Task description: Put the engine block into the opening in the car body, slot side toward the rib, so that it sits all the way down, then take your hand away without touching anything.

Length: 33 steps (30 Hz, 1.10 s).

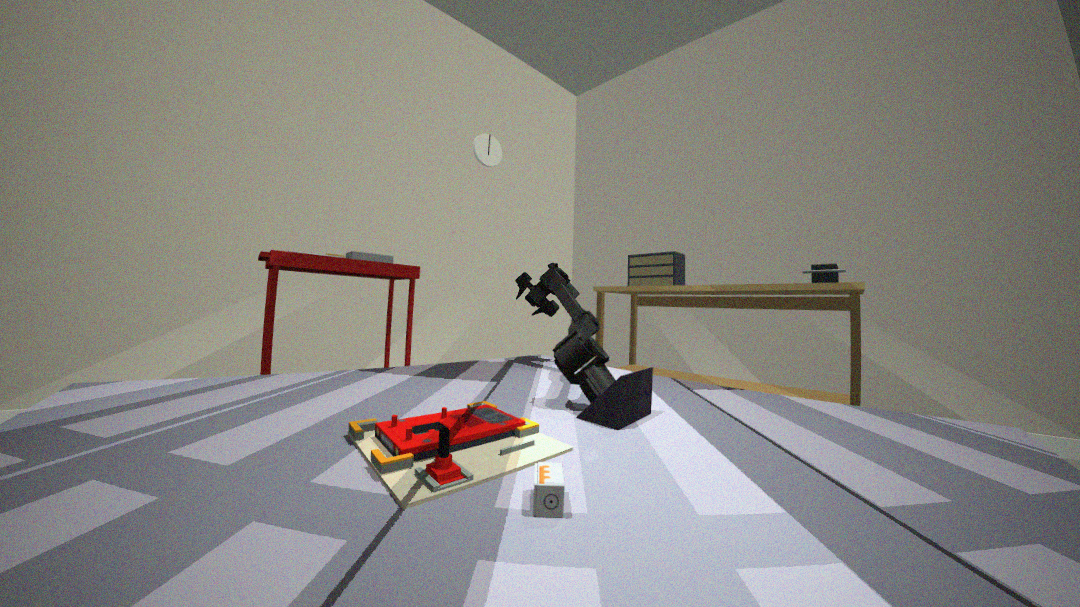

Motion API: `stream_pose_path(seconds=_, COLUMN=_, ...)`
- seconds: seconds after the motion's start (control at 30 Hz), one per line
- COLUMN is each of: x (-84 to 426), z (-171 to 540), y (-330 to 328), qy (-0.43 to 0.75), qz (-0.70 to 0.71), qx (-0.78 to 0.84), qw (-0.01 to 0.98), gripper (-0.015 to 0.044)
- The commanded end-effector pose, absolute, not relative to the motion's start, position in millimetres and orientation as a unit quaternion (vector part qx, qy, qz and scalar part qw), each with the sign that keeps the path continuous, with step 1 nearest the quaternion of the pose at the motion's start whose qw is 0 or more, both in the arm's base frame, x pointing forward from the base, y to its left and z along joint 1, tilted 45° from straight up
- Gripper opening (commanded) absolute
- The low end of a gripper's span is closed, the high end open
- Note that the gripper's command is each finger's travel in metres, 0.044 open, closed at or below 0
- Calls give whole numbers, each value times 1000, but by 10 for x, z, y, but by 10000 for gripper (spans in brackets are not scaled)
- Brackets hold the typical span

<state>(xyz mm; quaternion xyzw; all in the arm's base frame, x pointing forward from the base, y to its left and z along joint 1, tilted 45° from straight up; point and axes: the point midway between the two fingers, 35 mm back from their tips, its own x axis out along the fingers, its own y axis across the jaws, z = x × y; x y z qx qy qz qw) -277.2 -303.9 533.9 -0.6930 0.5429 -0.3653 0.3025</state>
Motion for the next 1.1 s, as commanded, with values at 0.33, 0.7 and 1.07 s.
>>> stream_pose_path(seconds=0.33, x=-2189, z=5945, y=-2707, qy=561, qz=-334, qx=-735, qw=182, gripper=440)
stream_pose_path(seconds=0.7, x=-1666, z=6368, y=-2467, qy=559, qz=-326, qx=-759, qw=78, gripper=440)
stream_pose_path(seconds=1.07, x=-713, z=6852, y=-1900, qy=518, qz=-313, qx=-794, qw=-57, gripper=440)
